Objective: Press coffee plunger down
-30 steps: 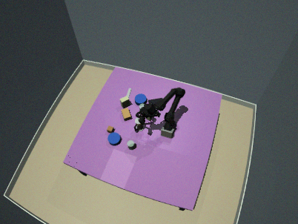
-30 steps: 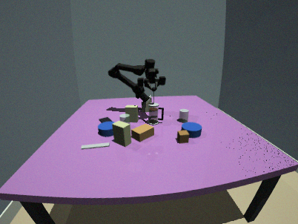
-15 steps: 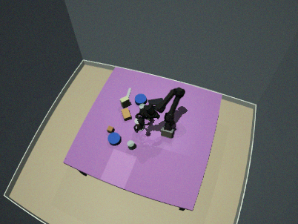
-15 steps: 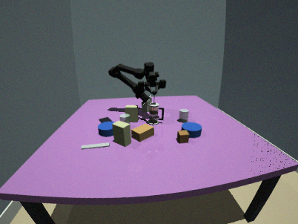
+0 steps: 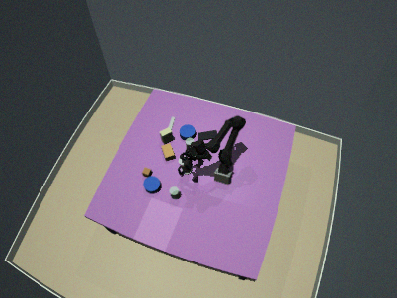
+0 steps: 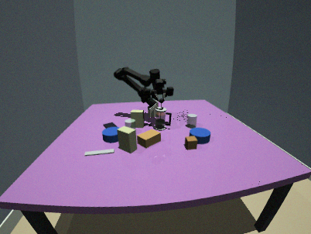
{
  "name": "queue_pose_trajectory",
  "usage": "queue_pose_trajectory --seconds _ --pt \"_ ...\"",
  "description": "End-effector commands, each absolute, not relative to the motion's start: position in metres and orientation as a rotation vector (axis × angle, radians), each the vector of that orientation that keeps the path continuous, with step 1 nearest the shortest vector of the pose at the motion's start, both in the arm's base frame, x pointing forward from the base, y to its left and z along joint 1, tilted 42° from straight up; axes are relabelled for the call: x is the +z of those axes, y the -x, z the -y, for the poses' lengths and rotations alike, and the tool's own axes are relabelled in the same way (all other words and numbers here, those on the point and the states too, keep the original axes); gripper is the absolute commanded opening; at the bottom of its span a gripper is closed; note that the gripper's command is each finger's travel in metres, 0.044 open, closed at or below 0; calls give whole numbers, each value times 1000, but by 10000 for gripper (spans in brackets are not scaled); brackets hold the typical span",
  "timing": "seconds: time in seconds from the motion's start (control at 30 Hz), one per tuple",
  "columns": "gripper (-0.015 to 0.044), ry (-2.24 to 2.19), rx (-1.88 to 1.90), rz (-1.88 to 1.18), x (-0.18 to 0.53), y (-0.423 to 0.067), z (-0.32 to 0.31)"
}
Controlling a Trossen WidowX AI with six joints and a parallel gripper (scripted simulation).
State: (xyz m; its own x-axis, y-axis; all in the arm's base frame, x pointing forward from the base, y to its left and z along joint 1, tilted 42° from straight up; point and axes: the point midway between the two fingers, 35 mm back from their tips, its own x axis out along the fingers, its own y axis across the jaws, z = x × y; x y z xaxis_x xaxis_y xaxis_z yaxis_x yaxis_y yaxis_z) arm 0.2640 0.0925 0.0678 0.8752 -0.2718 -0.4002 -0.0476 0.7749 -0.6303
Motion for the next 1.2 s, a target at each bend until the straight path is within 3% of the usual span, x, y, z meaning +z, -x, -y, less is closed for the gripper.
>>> queue_pose_trajectory --seconds 0.0,1.17 --pt "117 718 -132 -539 51 -260 -78" --pt "117 720 -134 -534 46 -273 -78"
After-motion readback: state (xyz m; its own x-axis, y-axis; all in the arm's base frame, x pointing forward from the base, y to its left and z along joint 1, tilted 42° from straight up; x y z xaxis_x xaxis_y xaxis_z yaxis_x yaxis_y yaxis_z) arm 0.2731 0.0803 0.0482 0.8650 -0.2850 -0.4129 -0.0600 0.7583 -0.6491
